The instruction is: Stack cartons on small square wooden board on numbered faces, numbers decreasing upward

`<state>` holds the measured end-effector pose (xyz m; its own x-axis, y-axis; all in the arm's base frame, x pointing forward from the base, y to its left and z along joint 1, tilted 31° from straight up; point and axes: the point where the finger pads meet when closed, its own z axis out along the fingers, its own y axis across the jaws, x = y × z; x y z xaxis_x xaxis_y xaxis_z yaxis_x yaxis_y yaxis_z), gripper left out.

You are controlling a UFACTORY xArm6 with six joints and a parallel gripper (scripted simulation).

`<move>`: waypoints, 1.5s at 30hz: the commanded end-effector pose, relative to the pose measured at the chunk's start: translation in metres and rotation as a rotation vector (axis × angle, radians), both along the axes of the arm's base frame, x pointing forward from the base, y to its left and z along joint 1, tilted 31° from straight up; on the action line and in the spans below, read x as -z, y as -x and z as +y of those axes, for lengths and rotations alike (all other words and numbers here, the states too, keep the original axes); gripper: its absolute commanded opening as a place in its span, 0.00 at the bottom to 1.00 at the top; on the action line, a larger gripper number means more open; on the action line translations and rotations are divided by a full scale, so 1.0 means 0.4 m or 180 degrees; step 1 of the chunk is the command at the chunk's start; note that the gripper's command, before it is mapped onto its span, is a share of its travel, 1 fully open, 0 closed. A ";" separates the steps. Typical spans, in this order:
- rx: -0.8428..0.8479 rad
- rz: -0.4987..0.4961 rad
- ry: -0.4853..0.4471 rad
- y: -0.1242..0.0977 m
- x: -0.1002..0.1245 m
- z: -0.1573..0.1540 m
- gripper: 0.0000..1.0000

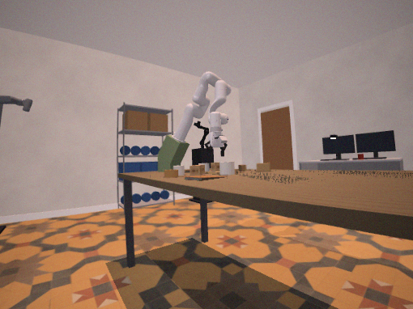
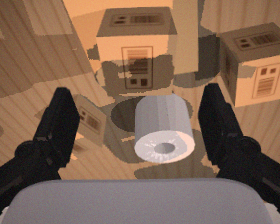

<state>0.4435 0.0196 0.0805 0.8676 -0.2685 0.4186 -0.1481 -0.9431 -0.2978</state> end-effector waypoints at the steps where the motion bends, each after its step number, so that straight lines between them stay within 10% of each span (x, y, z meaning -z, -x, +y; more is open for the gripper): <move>1: 0.0001 -0.0007 0.0000 -0.002 -0.002 0.000 1.00; 31: -0.0015 -0.0008 0.0012 -0.001 -0.002 0.000 1.00; 45: -0.1627 -0.0180 0.1067 0.106 0.010 0.078 1.00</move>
